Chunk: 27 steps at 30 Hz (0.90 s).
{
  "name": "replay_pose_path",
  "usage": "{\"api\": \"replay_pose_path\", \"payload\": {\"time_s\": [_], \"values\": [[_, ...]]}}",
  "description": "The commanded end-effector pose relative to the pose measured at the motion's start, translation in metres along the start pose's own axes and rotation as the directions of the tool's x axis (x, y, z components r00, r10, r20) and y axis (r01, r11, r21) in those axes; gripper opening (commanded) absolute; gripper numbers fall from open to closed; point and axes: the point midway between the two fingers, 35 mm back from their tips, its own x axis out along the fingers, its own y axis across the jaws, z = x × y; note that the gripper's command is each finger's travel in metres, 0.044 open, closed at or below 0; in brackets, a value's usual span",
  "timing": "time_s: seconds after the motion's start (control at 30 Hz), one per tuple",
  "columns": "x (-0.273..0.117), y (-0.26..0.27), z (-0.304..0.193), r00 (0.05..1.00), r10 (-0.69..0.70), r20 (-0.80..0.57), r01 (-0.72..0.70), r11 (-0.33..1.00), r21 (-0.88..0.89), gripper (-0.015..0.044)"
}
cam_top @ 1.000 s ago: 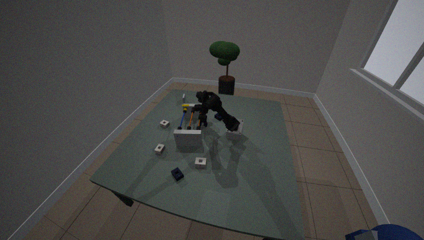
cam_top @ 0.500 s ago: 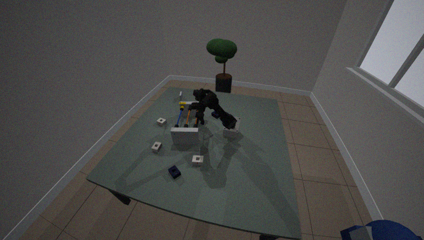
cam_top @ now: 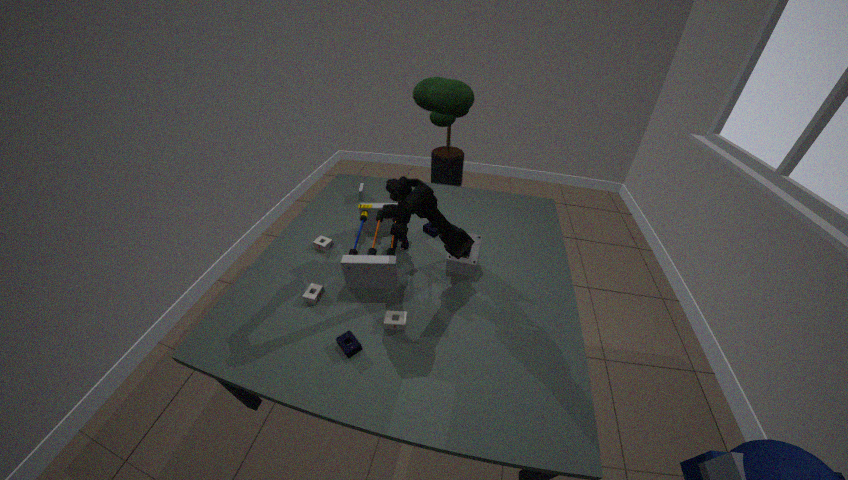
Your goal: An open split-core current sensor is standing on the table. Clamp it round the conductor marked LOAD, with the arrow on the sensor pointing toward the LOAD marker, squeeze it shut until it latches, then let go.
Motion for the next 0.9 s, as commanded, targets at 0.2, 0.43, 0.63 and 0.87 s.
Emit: {"api": "replay_pose_path", "payload": {"time_s": [0.2,0.43,0.63,0.87], "values": [[-0.009,-0.006,-0.026,1.0,-0.002,0.001,0.002,1.0,-0.001,0.0],[-0.018,-0.008,-0.063,1.0,0.0,0.0,0.0,1.0,0.0,0.0],[-0.02,-0.007,-0.07,1.0,0.002,0.0,-0.002,1.0,0.0,0.0],[-0.018,-0.006,-0.07,1.0,0.006,0.002,-0.006,1.0,0.004,0.0026]]}}
